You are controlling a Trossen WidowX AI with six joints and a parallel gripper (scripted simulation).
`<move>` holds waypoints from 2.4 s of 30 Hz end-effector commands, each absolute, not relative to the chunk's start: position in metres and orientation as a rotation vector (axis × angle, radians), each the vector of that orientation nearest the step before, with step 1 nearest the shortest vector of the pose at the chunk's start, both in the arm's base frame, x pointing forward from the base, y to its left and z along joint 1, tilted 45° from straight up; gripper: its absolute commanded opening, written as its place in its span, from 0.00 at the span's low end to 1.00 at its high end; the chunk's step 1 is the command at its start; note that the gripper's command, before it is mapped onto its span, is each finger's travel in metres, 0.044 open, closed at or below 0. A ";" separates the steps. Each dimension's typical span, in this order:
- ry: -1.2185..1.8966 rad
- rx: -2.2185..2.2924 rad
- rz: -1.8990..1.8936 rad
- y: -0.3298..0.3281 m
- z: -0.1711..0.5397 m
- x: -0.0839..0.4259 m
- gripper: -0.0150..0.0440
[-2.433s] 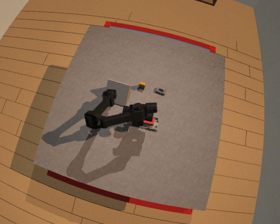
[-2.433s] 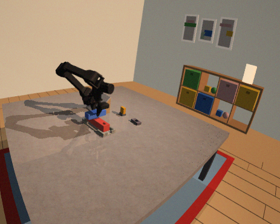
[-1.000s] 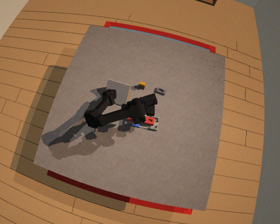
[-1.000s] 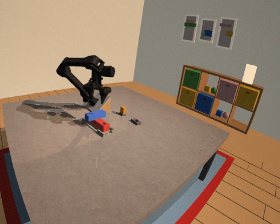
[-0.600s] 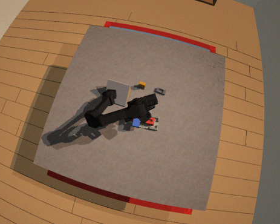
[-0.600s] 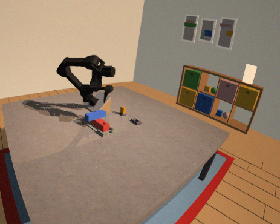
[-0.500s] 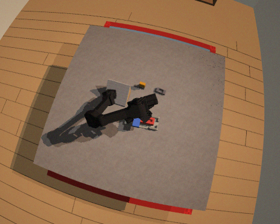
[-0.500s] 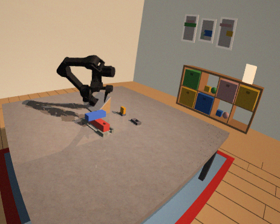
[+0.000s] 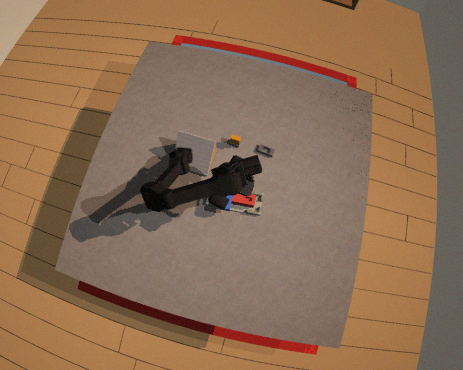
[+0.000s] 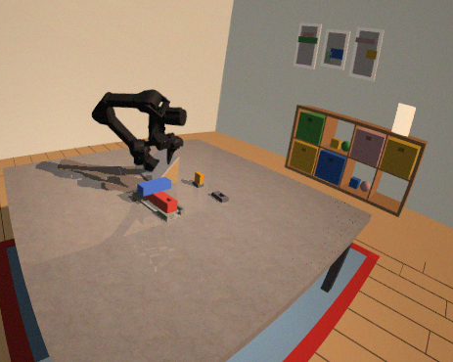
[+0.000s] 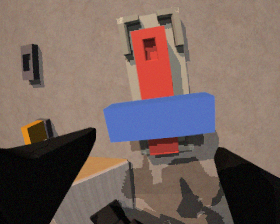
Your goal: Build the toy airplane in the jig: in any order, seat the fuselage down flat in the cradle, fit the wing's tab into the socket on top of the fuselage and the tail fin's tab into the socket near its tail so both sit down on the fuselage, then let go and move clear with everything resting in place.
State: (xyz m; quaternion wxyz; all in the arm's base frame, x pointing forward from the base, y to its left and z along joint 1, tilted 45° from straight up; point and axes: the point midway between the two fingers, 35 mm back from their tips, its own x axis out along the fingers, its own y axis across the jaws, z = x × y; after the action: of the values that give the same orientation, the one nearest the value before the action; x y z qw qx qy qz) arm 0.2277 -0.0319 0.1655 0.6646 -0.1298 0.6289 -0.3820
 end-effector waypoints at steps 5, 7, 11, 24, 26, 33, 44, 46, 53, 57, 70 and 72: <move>1.453 -0.315 -0.826 -0.015 0.151 0.236 1.00; 1.467 -0.325 -0.806 0.009 0.133 0.244 1.00; 1.498 -0.355 -0.773 0.063 0.087 0.251 1.00; 1.534 -0.412 -0.787 0.151 -0.006 0.220 1.00; 1.534 -0.412 -0.787 0.151 -0.006 0.220 1.00; 1.532 -0.412 -0.789 0.112 -0.047 0.212 1.00; 1.532 -0.413 -0.789 0.102 -0.058 0.210 1.00; 1.532 -0.413 -0.789 0.101 -0.059 0.210 1.00; 1.532 -0.413 -0.789 0.093 -0.068 0.210 1.00; 1.531 -0.413 -0.789 0.089 -0.072 0.209 1.00; 1.531 -0.413 -0.790 0.075 -0.087 0.206 1.00; 1.531 -0.413 -0.790 0.072 -0.089 0.205 1.00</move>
State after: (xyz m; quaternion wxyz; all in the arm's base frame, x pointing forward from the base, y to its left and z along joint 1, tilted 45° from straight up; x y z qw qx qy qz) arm 0.2072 0.0789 -0.0848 0.6357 -0.1765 0.6680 -0.3443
